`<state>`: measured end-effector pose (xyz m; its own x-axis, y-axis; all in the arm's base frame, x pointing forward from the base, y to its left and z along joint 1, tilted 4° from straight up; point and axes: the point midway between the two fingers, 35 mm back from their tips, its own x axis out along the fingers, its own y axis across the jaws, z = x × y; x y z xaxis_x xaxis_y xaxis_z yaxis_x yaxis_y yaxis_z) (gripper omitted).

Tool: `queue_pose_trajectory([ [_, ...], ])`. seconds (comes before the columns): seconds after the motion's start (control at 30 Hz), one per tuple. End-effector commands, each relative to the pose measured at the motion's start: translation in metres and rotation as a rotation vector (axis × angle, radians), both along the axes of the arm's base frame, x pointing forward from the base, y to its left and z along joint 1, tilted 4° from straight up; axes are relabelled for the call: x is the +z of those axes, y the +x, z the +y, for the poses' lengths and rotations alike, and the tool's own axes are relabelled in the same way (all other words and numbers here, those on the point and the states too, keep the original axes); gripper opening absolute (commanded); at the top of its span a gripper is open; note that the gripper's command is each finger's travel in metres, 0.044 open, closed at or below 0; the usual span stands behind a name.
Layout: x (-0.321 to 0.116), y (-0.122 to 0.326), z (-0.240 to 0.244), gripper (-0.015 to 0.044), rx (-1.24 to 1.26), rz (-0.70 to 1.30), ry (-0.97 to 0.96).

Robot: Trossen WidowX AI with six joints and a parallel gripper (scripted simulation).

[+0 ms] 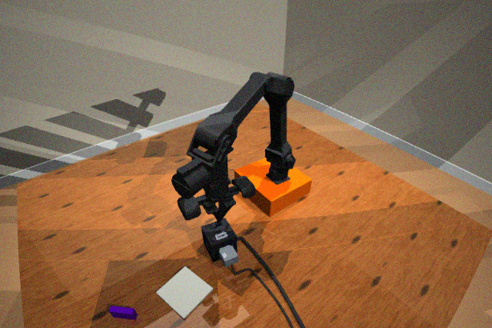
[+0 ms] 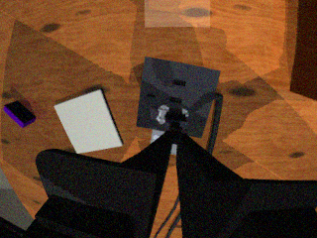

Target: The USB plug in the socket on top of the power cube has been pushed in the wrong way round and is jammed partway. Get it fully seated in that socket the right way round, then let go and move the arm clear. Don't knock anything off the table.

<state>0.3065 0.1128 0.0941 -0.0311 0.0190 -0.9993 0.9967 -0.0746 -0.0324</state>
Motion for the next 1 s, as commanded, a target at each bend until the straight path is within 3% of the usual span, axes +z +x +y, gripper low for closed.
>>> queue_pose_trajectory([
  [0.0, -0.0001, 0.0000, 0.0000, 0.0000, -0.001, 0.000, 0.000],
  [0.97, -0.0034, 0.0002, 0.0021, 0.0000, -0.010, -0.001, 0.021],
])
